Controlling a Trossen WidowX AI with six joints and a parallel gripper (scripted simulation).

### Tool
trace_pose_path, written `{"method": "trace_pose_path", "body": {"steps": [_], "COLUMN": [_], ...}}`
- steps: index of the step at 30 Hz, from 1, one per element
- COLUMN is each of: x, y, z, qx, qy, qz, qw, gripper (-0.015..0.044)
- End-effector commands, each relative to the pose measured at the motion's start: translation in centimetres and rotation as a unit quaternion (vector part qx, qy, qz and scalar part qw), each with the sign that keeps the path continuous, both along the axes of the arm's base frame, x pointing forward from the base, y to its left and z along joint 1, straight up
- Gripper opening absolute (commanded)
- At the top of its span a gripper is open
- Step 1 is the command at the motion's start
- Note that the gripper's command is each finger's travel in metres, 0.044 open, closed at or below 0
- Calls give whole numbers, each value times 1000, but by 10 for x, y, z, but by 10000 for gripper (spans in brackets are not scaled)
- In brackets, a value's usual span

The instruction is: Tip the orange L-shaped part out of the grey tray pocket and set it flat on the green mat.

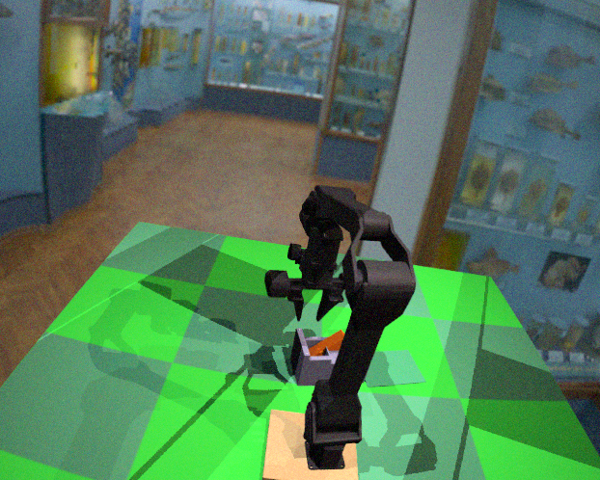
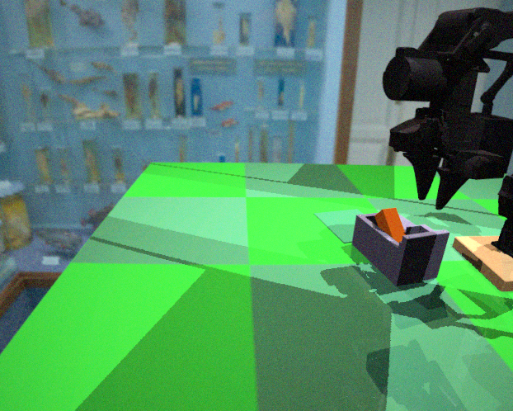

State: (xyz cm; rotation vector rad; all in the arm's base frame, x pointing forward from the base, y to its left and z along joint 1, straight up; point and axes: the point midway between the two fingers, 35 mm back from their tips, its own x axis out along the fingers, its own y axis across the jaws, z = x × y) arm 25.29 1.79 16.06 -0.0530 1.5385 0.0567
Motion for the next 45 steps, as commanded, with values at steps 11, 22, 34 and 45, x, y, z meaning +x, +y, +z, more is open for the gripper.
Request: {"method": "trace_pose_path", "body": {"steps": [11, 22, 34, 45], "x": [-1, -1, 8, 15], "y": [0, 0, -28, -76], "z": [1, 1, 3, 6], "qx": [0, 0, 7, 18], "qy": [2, 2, 1, -2], "qz": [0, 0, -294, -705], "qw": [1000, 1000, 956, 709], "gripper": [180, 180, 280, 280]}}
